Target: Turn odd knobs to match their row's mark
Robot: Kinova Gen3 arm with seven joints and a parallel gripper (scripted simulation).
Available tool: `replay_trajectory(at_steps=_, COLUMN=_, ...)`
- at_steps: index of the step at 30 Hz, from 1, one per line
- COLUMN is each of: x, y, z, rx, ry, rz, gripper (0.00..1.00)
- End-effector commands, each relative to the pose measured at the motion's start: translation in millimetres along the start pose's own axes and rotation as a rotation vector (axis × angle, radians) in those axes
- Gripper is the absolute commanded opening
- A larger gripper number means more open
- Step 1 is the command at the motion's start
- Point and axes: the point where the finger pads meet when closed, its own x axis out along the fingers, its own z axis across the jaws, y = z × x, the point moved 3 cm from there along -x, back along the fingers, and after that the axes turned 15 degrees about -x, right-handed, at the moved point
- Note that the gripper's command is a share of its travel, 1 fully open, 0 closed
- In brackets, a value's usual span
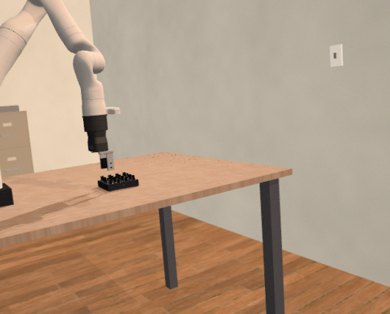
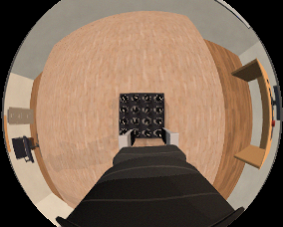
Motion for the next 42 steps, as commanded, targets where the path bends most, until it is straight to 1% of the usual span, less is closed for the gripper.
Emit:
replay_trajectory(at_steps=1, x=-0.5, y=0.3, z=0.2, rx=0.000, ry=0.000, rz=0.001, gripper=1.00)
replay_trajectory(at_steps=19, x=-0.4, y=-3.5, z=-1.0, rx=0.000, ry=0.000, rz=0.001, gripper=1.00)
replay_trajectory(at_steps=31, x=-0.4, y=-23.7, z=-7.6, rx=0.000, ry=0.000, rz=0.001, gripper=1.00)
replay_trajectory(at_steps=33, x=-0.4, y=-23.7, z=-7.6, rx=0.000, ry=0.000, rz=0.001, gripper=1.00)
replay_trajectory(at_steps=42, x=-0.4, y=-41.2, z=-13.3, rx=0.000, ry=0.000, rz=0.001, gripper=1.00)
